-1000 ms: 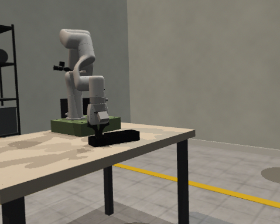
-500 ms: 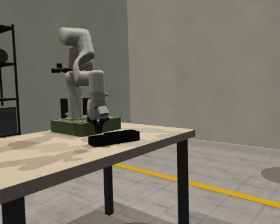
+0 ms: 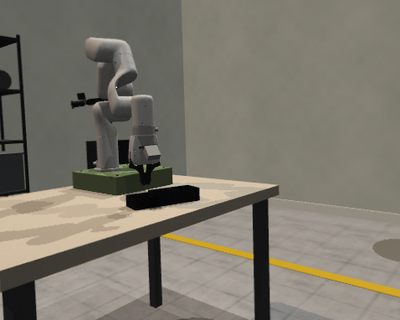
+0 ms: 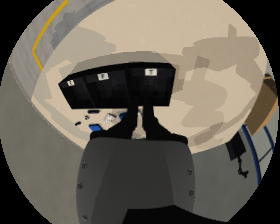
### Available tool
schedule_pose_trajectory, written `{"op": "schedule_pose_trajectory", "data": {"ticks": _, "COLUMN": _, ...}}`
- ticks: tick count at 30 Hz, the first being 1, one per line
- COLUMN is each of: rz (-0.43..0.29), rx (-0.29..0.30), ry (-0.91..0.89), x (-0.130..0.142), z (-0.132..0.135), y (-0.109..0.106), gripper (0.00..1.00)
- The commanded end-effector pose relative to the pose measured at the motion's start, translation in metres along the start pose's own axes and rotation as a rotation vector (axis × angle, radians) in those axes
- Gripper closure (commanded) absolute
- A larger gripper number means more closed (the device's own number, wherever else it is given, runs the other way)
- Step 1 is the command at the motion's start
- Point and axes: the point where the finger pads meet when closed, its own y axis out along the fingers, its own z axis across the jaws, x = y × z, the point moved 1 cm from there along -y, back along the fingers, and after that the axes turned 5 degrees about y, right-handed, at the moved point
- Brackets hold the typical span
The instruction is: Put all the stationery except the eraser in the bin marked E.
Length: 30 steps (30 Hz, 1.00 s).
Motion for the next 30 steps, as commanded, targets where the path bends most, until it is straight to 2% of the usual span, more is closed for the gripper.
{"op": "schedule_pose_trajectory", "data": {"ticks": 1, "rz": 0.006, "rx": 0.001, "ry": 0.003, "x": 0.002, "z": -0.017, "y": -0.002, "gripper": 0.93}}
{"op": "schedule_pose_trajectory", "data": {"ticks": 11, "rz": 0.005, "rx": 0.0, "ry": 0.003, "x": 0.012, "z": -0.065, "y": -0.002, "gripper": 0.93}}
{"op": "schedule_pose_trajectory", "data": {"ticks": 17, "rz": 0.005, "rx": 0.0, "ry": 0.003, "x": 0.012, "z": -0.065, "y": -0.002, "gripper": 0.93}}
{"op": "schedule_pose_trajectory", "data": {"ticks": 30, "rz": 0.005, "rx": 0.0, "ry": 0.003, "x": 0.012, "z": -0.065, "y": 0.033, "gripper": 0.93}}
